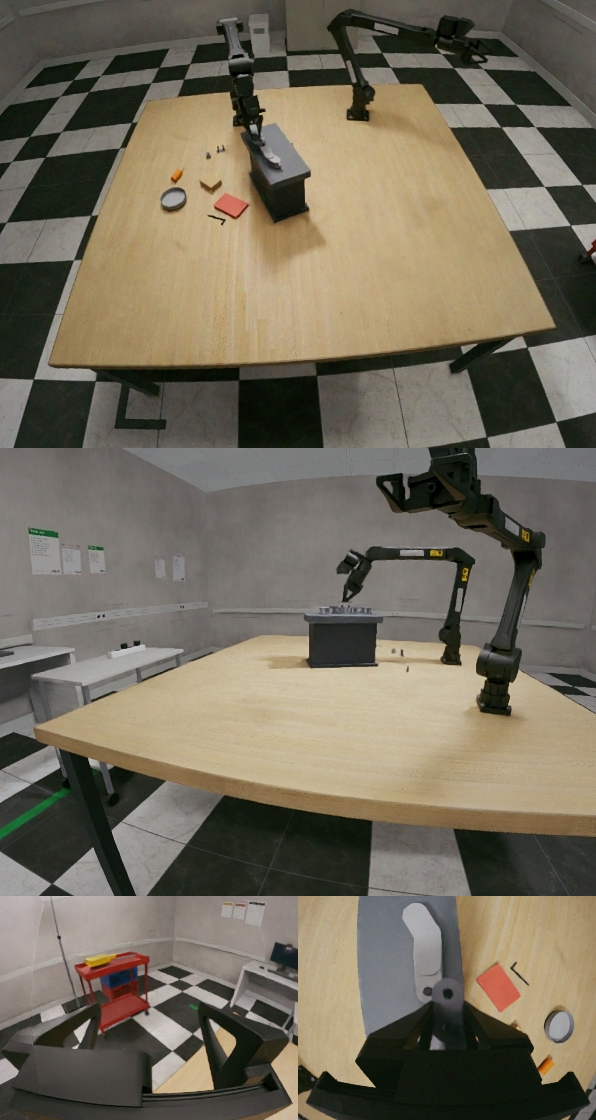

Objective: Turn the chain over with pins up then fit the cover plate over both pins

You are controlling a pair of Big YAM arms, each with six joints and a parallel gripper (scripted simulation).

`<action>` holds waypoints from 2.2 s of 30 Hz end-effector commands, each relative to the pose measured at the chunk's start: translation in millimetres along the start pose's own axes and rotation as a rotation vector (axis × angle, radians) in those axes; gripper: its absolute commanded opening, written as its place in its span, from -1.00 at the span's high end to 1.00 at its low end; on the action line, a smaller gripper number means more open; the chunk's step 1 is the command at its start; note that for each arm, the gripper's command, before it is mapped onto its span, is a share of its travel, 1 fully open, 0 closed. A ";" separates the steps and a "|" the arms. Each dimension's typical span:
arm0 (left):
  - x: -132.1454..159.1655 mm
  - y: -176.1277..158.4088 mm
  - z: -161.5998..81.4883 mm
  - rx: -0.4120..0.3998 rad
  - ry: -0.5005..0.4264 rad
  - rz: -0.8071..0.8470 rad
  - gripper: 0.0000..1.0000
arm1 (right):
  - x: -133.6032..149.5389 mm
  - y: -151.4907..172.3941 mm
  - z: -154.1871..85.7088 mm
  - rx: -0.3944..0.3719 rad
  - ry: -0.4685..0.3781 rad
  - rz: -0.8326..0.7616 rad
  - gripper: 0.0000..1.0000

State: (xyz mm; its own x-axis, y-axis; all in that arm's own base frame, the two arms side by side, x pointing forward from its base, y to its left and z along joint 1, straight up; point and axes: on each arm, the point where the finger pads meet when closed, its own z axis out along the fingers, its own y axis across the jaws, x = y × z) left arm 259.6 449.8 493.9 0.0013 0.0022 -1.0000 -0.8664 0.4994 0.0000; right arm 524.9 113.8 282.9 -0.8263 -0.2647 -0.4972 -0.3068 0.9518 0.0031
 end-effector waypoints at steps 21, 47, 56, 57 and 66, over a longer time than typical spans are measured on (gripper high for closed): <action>-39.9 -2.5 -4.5 0.003 -0.078 -0.002 -1.00 | -20.1 15.5 -17.6 -0.008 -0.086 -0.032 0.57; -39.9 -2.5 -4.5 0.003 -0.078 -0.002 -1.00 | -11.0 17.9 -7.4 -0.012 -0.087 -0.044 0.57; -39.9 -2.5 -4.5 0.003 -0.078 -0.002 -1.00 | -10.7 17.4 -6.1 -0.011 -0.089 -0.041 0.57; -39.9 -2.5 -4.5 0.003 -0.078 -0.002 -1.00 | -11.6 17.4 -6.7 -0.011 -0.091 -0.041 0.57; -39.9 -2.5 -4.5 0.003 -0.078 -0.002 -1.00 | -11.9 17.0 -2.2 -0.011 -0.087 -0.040 0.57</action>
State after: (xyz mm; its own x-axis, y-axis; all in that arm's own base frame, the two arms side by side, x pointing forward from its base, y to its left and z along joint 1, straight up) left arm 259.6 449.8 493.9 0.0013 0.0022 -1.0000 -0.8664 0.4994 0.0000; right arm 520.3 134.9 273.4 -0.7984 -0.2935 -0.5258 -0.3446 0.9388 -0.0008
